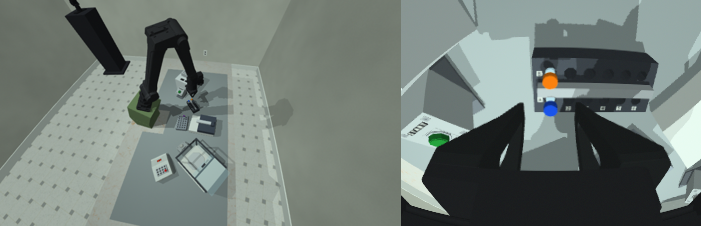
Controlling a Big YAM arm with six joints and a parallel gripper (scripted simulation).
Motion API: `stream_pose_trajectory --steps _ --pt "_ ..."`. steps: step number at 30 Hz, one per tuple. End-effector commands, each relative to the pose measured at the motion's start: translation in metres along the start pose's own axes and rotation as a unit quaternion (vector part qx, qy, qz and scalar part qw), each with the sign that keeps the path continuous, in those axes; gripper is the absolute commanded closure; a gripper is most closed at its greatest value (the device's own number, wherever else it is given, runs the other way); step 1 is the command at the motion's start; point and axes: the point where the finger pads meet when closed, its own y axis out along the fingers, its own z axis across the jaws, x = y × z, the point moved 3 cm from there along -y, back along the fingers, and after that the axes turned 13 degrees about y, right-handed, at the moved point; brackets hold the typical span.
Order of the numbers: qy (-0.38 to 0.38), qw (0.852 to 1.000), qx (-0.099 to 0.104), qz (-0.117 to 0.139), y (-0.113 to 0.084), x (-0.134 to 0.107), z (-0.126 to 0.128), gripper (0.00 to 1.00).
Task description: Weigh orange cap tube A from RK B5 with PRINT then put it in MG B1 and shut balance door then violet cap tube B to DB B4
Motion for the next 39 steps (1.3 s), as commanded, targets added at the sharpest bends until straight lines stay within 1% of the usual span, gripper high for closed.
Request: stream_pose_trajectory --steps 1,11,13,20,25,28,32,39 --pt "0.000 1.000 0.003 -0.006 -0.010 0.000 0.004 0.70" --pt "0.003 1.000 0.005 -0.013 -0.029 0.009 0.006 0.70" --pt "0.003 1.000 0.005 -0.013 -0.029 0.009 0.006 0.70" --pt "0.006 1.000 0.007 -0.020 -0.044 0.017 0.007 0.70" --pt "0.005 1.000 0.007 -0.018 -0.051 0.014 0.007 0.70" --pt "0.006 1.000 0.008 -0.021 -0.058 0.018 0.008 0.70" --pt "0.005 1.000 0.007 -0.018 -0.060 0.014 0.007 0.70" --pt "0.007 1.000 0.008 -0.021 -0.074 0.019 0.008 0.70"
